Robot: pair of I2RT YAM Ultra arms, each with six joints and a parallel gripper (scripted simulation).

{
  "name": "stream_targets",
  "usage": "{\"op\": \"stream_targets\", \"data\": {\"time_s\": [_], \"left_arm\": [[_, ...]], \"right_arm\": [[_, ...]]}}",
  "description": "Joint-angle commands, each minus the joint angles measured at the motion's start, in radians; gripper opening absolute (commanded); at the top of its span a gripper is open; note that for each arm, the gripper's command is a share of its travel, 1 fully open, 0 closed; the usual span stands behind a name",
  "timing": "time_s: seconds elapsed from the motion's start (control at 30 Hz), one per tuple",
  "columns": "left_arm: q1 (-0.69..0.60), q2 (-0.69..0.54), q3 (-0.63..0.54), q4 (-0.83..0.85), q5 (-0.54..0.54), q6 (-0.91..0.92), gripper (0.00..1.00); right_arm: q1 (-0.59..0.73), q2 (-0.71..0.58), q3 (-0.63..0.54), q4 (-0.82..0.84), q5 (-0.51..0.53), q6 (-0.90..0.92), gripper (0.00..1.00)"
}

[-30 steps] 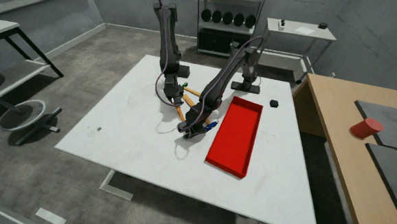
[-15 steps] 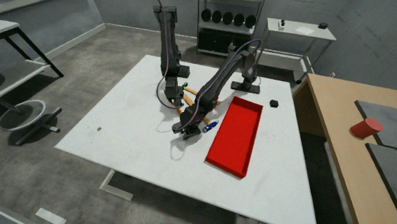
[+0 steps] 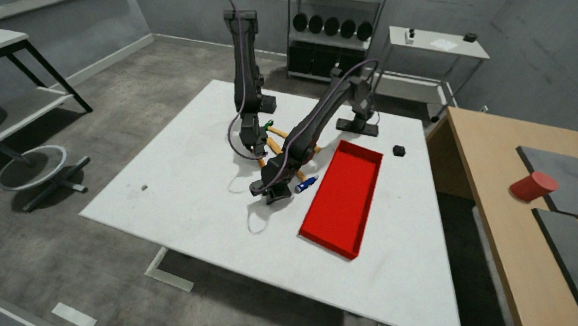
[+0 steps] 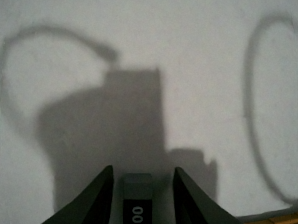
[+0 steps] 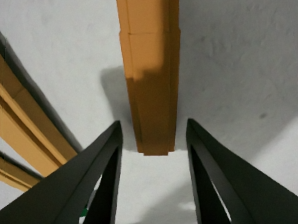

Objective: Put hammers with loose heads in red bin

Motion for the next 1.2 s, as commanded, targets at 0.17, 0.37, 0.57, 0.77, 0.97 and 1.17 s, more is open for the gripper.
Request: {"op": "stream_targets", "data": {"time_s": [0.17,0.37,0.57,0.77,0.97,1.17], "left_arm": [[-0.001,-0.01,0.032,-0.006,0.001,-0.002,0.37],[-0.001,-0.01,0.032,-0.006,0.001,-0.002,0.37],[-0.001,-0.01,0.032,-0.006,0.001,-0.002,0.37],[-0.001,-0.01,0.032,-0.006,0.001,-0.002,0.37],[-0.003,-0.024,0.024,-0.003,0.002,-0.004,0.25],[-0.002,-0.028,0.017,0.0,0.002,-0.003,0.18]], "right_arm": [[0.004,0.001,0.0,0.004,0.009,0.002,0.34],[0.004,0.001,0.0,0.004,0.009,0.002,0.25],[0.004,0.001,0.0,0.004,0.009,0.002,0.19],[0.004,0.001,0.0,0.004,0.009,0.002,0.17],[0.004,0.001,0.0,0.004,0.009,0.002,0.17],[0.004,0.001,0.0,0.004,0.009,0.002,0.17]]}}
